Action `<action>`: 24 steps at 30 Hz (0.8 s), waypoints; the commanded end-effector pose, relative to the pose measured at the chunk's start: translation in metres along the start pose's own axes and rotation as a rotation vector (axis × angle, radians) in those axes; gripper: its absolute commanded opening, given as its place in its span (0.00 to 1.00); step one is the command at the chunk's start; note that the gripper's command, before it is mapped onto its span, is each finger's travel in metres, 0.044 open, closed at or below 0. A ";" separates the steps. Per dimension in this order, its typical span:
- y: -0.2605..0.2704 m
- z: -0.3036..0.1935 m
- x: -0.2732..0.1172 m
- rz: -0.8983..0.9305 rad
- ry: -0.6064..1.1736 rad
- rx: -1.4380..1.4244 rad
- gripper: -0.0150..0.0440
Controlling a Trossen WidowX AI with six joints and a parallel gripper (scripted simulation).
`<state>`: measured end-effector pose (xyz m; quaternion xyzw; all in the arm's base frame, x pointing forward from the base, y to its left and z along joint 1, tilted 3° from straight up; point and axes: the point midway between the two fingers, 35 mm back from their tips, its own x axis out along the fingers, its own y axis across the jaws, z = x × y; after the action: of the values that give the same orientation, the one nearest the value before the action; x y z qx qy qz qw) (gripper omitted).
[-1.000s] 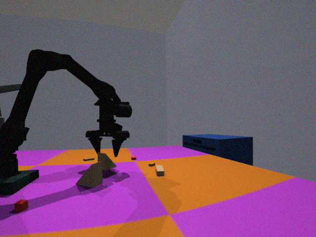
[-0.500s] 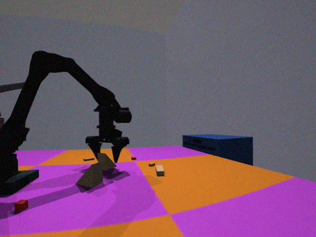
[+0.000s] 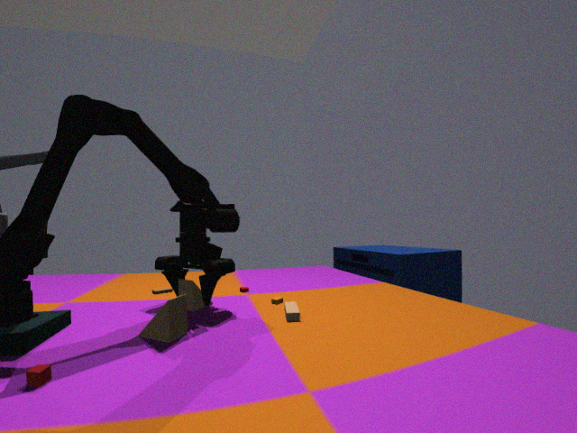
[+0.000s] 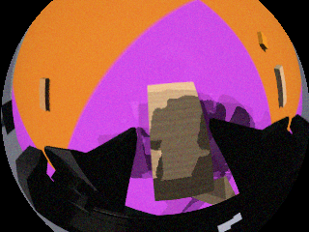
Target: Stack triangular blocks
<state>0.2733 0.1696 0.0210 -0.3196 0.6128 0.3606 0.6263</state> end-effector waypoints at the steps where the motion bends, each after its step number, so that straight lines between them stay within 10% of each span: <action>1: 0.000 -0.002 0.002 -0.001 0.007 0.004 0.69; 16: 0.000 -0.002 0.000 -0.001 0.007 0.003 0.25; 24: 0.000 0.000 -0.029 0.001 0.002 0.000 0.25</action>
<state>0.2705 0.1669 0.0381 -0.3186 0.6185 0.3594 0.6219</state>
